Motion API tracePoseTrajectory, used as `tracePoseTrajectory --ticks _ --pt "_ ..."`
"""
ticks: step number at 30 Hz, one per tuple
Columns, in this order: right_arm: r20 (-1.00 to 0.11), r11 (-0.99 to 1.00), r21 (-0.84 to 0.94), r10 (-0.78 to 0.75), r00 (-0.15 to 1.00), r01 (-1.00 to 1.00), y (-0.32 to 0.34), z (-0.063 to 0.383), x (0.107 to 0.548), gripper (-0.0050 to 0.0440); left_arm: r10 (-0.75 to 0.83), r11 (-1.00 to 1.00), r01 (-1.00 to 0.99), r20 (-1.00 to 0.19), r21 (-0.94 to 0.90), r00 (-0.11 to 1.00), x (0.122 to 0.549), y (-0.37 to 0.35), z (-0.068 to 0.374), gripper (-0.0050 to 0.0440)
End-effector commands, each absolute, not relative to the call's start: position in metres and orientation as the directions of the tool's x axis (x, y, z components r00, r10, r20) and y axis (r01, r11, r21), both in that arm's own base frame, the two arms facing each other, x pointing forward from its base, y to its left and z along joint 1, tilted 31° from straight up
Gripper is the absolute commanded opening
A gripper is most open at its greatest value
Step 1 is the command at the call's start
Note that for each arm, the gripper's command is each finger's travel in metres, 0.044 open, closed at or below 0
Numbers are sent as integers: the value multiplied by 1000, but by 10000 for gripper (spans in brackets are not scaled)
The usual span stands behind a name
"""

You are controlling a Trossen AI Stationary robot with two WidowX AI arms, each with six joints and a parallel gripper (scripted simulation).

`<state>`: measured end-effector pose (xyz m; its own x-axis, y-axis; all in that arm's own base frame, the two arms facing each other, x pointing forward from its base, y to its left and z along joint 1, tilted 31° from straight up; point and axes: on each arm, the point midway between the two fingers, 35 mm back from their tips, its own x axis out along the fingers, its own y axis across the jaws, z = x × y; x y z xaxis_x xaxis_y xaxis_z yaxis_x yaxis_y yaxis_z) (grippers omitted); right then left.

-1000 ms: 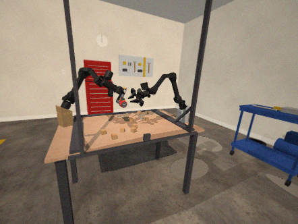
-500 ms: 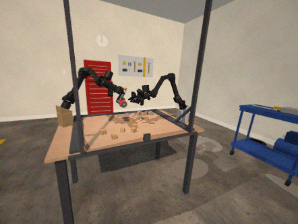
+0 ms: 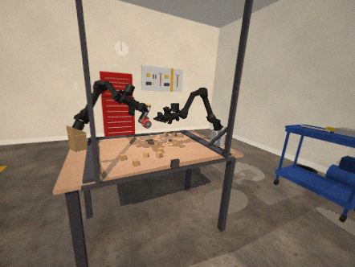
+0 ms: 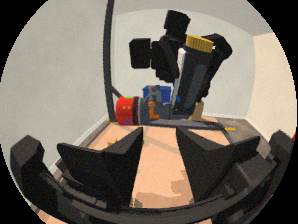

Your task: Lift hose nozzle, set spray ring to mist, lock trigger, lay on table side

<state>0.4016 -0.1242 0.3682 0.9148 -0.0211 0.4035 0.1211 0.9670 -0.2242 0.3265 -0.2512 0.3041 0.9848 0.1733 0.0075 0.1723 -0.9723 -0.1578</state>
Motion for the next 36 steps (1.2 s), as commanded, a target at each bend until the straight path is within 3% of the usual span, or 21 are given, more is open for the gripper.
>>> tracePoseTrajectory --ticks 1,36 --pt "417 966 -229 -17 909 123 -123 373 398 172 160 -980 162 23 -120 987 323 -252 316 165" --pt "424 966 -227 -18 906 126 -124 400 445 172 160 -980 162 23 -120 987 323 -252 316 165"
